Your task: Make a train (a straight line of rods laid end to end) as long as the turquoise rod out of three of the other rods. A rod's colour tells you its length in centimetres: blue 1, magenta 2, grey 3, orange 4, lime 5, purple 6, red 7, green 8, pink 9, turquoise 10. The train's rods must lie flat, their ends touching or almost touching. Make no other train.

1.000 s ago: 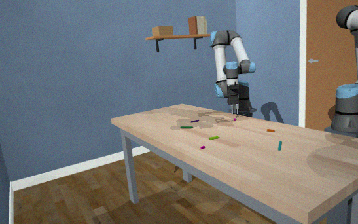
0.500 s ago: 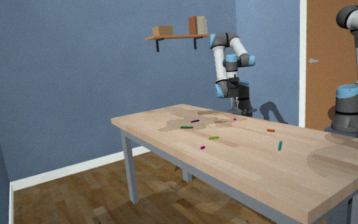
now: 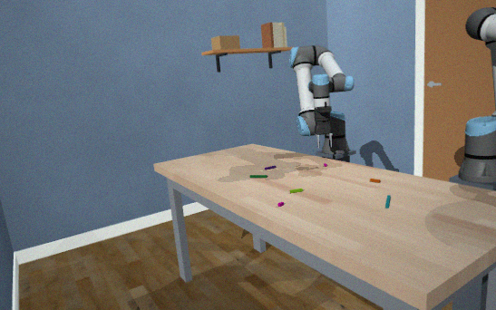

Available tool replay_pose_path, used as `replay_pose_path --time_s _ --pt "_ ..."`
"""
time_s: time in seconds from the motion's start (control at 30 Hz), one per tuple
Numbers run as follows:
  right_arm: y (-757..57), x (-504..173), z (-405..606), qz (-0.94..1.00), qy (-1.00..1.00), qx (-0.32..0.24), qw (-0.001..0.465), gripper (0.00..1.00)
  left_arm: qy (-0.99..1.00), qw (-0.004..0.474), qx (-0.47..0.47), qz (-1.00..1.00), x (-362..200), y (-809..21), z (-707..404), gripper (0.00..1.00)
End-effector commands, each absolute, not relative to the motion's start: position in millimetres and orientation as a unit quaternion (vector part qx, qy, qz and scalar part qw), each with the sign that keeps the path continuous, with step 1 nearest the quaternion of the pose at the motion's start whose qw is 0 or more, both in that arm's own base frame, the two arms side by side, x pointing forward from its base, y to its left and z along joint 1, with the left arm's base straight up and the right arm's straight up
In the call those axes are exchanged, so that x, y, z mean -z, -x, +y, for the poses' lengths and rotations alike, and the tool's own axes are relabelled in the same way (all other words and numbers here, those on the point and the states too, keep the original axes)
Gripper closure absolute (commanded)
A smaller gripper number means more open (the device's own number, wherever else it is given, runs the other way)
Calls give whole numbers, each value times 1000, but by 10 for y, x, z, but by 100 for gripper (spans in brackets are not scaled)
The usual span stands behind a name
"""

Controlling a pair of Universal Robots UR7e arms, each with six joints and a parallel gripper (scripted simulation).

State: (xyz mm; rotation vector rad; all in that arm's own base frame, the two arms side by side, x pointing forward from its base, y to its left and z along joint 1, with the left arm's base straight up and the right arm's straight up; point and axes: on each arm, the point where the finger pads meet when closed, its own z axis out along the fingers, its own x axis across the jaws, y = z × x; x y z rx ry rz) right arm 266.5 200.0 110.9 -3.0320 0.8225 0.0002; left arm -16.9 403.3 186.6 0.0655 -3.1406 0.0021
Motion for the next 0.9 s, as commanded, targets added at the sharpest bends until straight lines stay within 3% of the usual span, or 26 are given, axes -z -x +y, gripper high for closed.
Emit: replay_pose_path --time_s 0.0,0.87 --pt "-2667 -1114 2003 262 965 0 1 0 -21 0 0 -1000 -1870 168 4036 0" --pt "-2818 -1260 2180 277 961 0 1 0 -21 0 0 -1000 -1870 168 4036 0"
